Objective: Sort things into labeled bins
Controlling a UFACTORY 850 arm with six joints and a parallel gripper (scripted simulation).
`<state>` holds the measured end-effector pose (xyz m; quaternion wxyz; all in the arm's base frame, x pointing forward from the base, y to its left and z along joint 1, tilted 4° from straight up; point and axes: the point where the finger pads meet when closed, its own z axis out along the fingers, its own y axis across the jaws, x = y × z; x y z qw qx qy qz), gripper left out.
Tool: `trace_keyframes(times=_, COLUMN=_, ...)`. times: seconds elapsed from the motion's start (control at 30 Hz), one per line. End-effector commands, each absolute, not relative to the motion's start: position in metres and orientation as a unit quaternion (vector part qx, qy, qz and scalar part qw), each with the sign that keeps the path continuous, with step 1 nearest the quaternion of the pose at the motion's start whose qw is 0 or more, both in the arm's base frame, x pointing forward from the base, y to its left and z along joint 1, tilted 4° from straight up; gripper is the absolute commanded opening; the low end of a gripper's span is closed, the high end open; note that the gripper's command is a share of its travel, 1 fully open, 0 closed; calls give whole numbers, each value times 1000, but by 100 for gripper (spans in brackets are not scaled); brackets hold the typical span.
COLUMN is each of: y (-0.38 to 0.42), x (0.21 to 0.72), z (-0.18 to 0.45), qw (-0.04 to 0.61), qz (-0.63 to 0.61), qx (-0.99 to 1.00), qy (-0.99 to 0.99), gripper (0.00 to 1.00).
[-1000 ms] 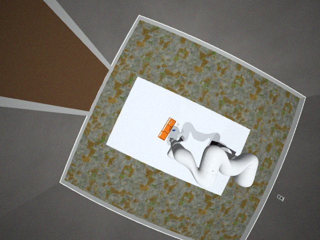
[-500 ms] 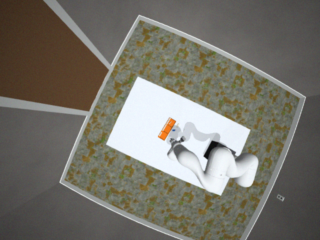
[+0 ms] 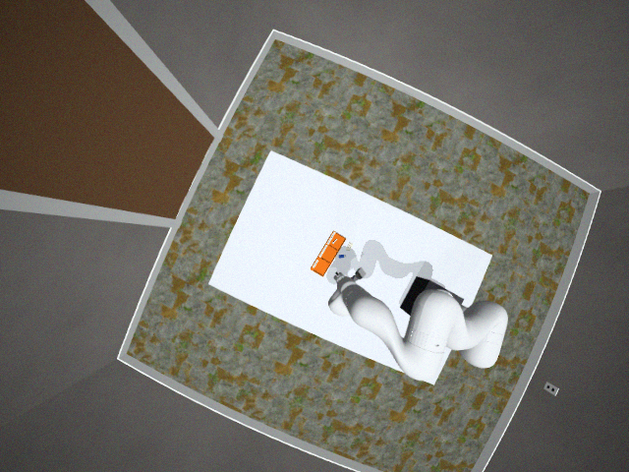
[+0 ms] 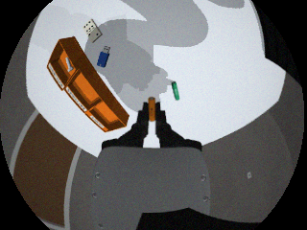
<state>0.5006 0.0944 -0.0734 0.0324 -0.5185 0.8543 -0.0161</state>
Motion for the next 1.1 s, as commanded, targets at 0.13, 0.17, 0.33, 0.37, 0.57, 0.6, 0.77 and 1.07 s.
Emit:
trace_keyframes(times=0.13, y=87, x=508, z=-68, qw=30, qz=-22, qx=-560, qy=827, gripper=0)
trace_keyframes(times=0.17, y=83, x=511, z=-68, qw=29, qz=-23, qx=-581, qy=813, gripper=0)
trace_keyframes(times=0.33, y=68, x=534, z=-64, qw=28, qz=-23, qx=-638, qy=769, gripper=0)
trace_keyframes(times=0.37, y=68, x=534, z=-64, qw=28, qz=-23, qx=-638, qy=769, gripper=0)
trace_keyframes(times=0.57, y=45, x=562, z=-62, qw=25, qz=-25, qx=-675, qy=737, gripper=0)
trace_keyframes(times=0.6, y=41, x=566, z=-62, qw=25, qz=-25, qx=-675, qy=737, gripper=0)
trace_keyframes(times=0.77, y=22, x=589, z=-60, qw=25, qz=-25, qx=-675, qy=737, gripper=0)
trace_keyframes(times=1.07, y=0, x=616, z=-58, qw=25, qz=-25, qx=-675, qy=737, gripper=0)
